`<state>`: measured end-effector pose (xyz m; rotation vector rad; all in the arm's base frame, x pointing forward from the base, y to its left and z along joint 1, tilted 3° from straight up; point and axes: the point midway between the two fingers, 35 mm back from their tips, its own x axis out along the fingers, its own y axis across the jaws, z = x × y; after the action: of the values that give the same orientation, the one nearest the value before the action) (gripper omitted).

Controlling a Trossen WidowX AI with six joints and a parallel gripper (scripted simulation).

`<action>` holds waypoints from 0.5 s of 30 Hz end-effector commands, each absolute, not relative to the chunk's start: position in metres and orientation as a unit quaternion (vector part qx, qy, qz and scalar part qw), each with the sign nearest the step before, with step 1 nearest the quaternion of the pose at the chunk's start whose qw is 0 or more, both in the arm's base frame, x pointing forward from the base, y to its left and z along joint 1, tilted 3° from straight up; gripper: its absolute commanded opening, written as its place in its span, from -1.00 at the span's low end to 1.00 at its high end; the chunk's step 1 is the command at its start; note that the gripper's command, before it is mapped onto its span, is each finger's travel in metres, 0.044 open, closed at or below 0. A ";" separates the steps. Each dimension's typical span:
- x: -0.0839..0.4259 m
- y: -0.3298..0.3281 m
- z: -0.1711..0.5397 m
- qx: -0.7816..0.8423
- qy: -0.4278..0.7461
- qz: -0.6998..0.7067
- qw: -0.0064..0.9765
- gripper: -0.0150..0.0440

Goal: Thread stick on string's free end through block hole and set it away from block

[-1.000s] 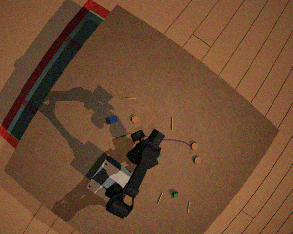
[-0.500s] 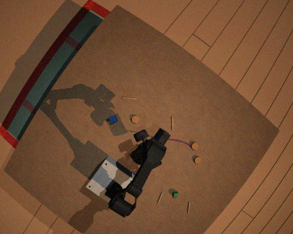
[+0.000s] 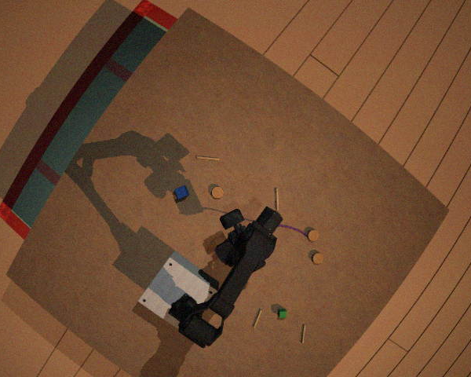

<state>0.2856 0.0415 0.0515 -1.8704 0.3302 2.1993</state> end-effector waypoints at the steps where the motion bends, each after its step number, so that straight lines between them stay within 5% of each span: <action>1: 0.290 0.040 0.057 -0.637 0.109 0.754 0.120 -0.49; 15: 0.295 0.030 0.072 -0.618 0.103 0.769 0.125 -0.49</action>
<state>0.2919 0.0316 0.0676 -1.8072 0.3125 2.2396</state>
